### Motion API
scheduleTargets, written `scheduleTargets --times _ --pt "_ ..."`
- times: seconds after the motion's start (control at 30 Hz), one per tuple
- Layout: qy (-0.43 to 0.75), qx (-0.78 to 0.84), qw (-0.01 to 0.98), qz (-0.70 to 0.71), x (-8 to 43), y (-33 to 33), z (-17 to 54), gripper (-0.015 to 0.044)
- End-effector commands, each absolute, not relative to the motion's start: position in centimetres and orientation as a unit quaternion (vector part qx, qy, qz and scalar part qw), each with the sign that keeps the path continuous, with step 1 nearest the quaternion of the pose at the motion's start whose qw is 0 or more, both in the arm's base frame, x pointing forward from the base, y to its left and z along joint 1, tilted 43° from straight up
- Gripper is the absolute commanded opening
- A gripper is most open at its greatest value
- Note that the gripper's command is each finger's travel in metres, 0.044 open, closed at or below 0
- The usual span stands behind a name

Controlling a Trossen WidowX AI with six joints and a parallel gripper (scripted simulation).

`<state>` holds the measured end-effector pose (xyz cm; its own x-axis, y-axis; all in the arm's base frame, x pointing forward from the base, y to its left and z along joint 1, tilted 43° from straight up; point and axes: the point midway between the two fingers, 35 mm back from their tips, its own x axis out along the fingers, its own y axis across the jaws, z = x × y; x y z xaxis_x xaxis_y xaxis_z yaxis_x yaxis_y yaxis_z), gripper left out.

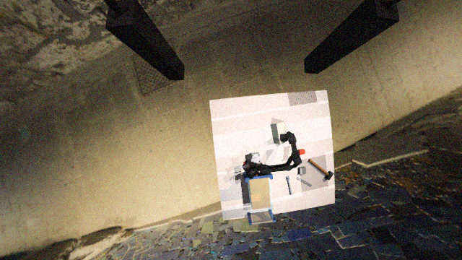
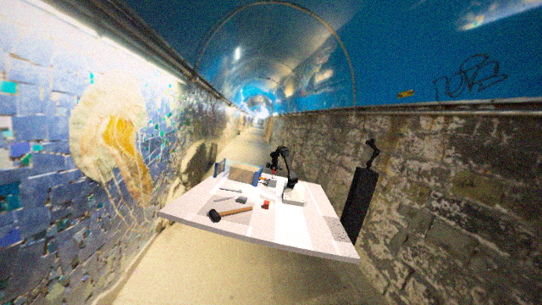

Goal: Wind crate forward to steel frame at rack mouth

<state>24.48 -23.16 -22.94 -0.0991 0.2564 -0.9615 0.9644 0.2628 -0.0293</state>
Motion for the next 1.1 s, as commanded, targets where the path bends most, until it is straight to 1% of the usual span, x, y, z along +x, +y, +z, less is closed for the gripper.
scheduleTargets --times 0.0,1.07 --pt "0.638 0.488 0.478 -0.357 26.2 -22.0 -22.7 0.0" --pt "0.638 0.489 0.477 -0.356 29.1 -19.8 -21.5 0.0"
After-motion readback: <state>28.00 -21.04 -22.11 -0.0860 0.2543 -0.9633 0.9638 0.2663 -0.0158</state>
